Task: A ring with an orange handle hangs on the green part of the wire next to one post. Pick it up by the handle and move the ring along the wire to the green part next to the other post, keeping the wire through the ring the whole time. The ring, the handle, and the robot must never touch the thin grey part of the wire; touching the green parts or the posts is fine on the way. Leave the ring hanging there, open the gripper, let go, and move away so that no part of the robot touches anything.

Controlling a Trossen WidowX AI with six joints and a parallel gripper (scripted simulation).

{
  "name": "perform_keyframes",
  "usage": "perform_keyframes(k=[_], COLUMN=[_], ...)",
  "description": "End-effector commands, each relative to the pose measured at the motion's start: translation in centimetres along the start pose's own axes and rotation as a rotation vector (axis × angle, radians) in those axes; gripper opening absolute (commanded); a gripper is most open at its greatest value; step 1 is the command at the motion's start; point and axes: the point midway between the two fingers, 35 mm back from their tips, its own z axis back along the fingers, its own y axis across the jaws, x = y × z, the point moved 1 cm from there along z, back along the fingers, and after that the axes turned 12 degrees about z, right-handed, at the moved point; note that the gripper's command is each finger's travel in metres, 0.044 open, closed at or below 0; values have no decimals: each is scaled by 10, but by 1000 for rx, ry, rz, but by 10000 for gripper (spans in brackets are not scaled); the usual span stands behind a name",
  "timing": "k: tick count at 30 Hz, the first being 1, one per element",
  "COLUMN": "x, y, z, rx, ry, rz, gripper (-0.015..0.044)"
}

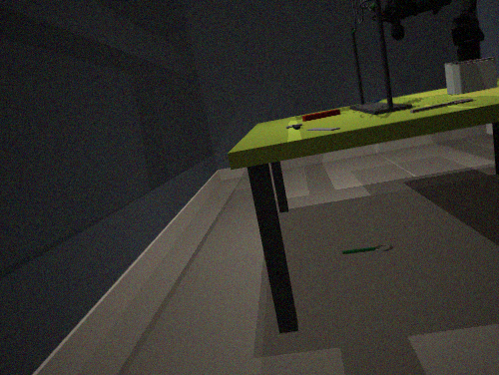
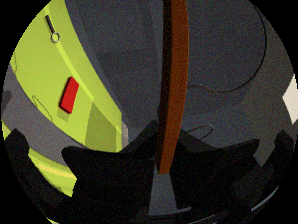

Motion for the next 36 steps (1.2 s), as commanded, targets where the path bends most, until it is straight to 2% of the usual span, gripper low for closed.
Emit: perform_keyframes(k=[1, 36], x=[4, 76], y=[15, 101], z=[-4, 37], rx=[44, 435], ry=[-43, -47], rz=[-102, -824], gripper=[-150, -150])
